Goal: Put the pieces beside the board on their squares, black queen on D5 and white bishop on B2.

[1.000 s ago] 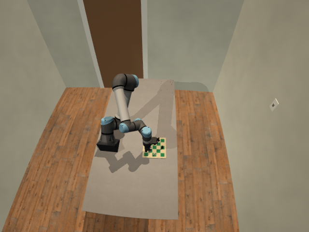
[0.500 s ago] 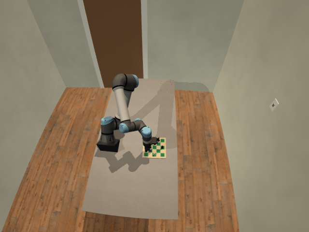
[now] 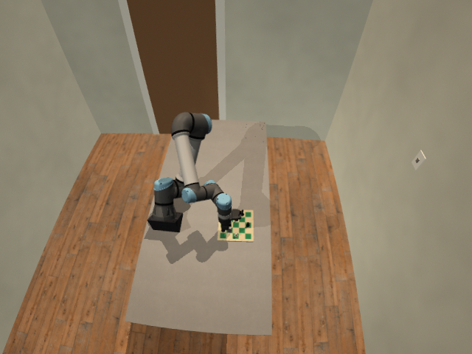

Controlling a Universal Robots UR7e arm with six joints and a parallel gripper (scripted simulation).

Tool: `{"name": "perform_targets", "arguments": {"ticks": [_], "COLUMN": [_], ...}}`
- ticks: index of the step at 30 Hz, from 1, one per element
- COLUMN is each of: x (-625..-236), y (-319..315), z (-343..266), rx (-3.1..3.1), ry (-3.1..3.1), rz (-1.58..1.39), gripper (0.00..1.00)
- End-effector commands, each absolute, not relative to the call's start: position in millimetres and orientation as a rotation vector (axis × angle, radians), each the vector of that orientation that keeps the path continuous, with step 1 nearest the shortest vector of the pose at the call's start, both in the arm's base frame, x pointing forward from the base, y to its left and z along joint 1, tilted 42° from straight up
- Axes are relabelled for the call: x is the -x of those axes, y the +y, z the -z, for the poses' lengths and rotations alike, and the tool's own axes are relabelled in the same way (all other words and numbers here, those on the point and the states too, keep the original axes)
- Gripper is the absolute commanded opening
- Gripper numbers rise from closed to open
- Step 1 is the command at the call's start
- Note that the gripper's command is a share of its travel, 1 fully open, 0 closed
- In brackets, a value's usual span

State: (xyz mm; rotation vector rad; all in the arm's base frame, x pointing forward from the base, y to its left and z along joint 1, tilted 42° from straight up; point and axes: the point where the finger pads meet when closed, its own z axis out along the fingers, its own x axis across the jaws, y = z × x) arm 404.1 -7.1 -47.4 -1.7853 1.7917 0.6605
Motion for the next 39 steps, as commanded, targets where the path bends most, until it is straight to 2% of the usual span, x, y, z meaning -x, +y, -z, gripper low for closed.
{"name": "perform_targets", "arguments": {"ticks": [1,22,31,32,39], "x": [-404,-402,-402,-402,-402], "y": [-9,-62,-67,-67,-67], "z": [46,-14,-20,-20,-20], "rx": [1.785,1.785,1.785,1.785,1.785], "ry": [1.792,1.792,1.792,1.792,1.792], "rz": [-0.659,-0.659,-0.659,-0.659,-0.659], "gripper": [0.73,0.73,0.73,1.00,1.00]}}
